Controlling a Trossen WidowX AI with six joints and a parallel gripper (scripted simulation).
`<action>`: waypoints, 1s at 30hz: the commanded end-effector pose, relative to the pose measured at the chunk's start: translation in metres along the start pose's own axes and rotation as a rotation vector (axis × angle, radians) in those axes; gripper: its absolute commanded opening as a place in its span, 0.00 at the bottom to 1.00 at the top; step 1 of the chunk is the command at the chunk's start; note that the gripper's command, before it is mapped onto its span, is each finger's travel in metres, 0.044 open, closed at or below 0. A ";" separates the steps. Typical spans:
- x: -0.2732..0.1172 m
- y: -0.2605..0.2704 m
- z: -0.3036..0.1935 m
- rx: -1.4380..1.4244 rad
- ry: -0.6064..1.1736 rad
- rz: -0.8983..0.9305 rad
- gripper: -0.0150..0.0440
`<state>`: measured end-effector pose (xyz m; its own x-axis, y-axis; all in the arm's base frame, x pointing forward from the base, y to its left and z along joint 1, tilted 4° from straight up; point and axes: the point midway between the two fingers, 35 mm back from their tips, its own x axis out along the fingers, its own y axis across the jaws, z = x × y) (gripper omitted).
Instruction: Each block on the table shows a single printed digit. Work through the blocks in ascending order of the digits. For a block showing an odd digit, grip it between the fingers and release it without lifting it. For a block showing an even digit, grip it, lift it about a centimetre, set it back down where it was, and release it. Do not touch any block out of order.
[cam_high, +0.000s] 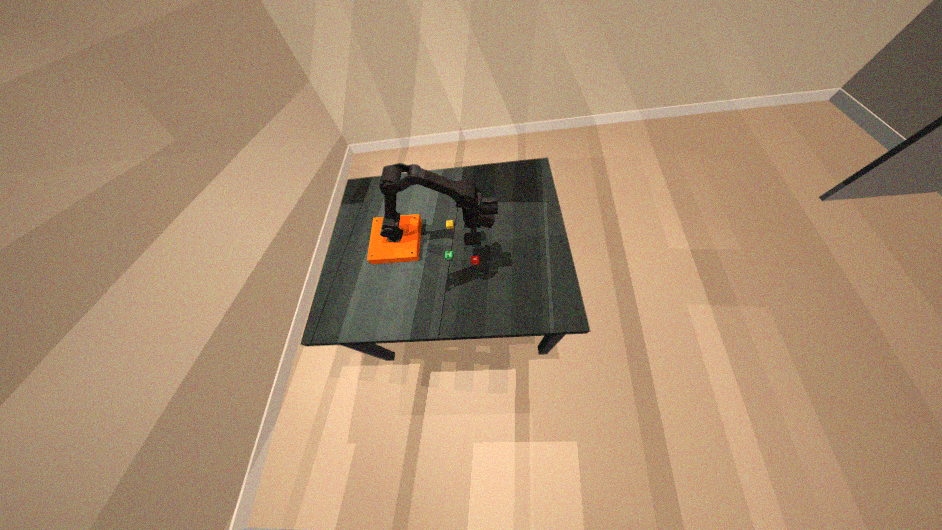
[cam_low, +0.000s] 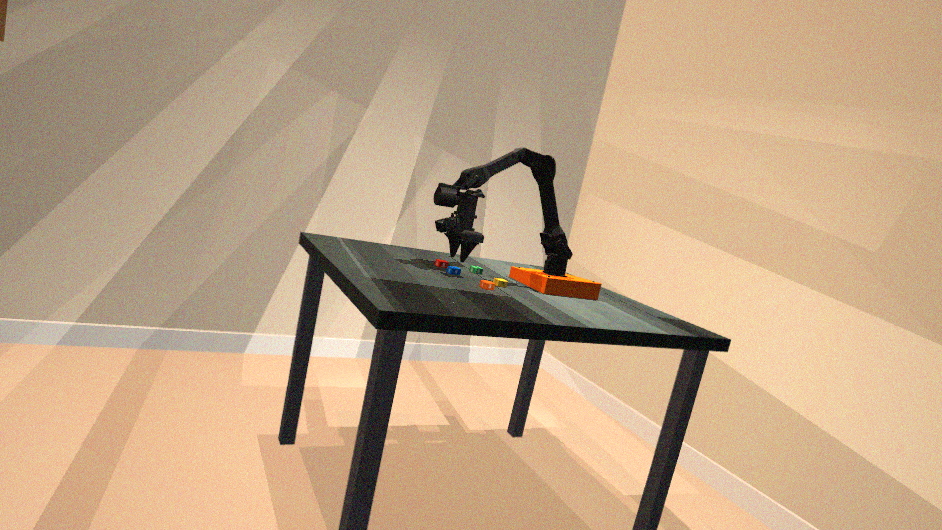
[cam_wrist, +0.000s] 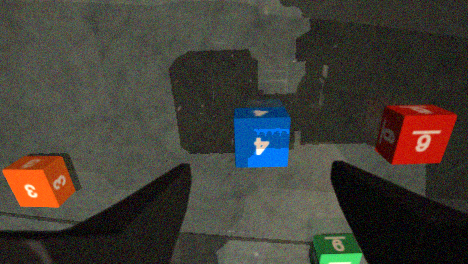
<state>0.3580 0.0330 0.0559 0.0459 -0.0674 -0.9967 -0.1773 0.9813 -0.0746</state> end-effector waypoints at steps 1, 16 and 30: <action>0.004 -0.001 0.002 -0.004 -0.017 -0.001 0.93; 0.027 -0.001 0.002 -0.004 -0.017 -0.001 0.93; 0.040 -0.001 0.002 -0.004 -0.017 -0.001 0.75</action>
<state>0.3627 0.0303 0.0174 0.0651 -0.0655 -0.9957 -0.1762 0.9814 -0.0761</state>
